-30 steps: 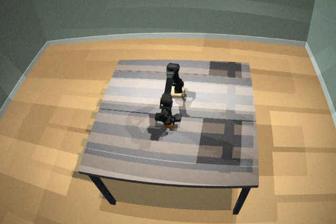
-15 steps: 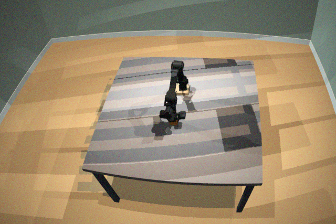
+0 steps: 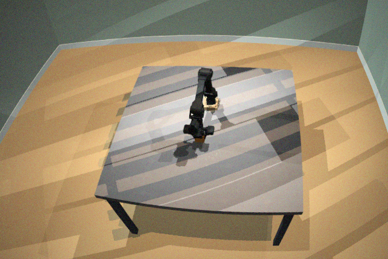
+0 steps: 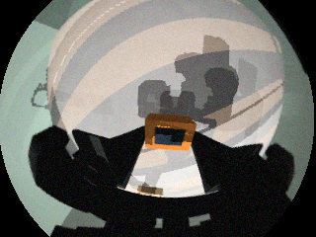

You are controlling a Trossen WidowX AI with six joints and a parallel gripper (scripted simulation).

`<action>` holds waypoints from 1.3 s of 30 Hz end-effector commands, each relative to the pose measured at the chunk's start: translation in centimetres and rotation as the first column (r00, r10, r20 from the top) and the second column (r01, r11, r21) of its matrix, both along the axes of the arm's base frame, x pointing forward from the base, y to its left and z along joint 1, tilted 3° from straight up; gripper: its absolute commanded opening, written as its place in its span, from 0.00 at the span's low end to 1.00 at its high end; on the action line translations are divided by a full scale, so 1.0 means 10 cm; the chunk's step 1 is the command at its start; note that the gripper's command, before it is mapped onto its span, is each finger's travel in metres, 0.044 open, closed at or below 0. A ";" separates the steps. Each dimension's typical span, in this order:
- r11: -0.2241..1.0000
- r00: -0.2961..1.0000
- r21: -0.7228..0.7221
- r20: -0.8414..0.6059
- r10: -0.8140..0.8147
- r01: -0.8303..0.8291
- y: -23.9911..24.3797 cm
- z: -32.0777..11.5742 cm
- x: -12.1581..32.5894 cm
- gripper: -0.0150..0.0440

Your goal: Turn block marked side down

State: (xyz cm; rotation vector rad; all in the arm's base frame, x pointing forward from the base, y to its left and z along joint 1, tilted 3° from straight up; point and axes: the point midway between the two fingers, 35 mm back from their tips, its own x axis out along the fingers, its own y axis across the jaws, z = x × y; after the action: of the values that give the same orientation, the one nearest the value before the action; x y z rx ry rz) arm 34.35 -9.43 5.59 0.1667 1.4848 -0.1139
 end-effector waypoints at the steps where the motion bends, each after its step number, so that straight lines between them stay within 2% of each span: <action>1: 1.000 0.999 -0.005 0.043 -0.001 0.001 0.01 -0.03 -0.01 0.25; 29: 0.996 0.888 -0.076 0.460 0.002 0.037 0.02 -0.07 -0.07 0.25; 39: 0.995 0.845 -0.088 0.535 0.005 0.050 0.00 -0.17 -0.01 0.25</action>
State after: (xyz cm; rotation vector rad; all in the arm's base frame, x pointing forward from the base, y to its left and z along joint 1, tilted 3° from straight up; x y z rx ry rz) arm 34.24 -9.52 4.73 0.1149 0.9347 -0.1474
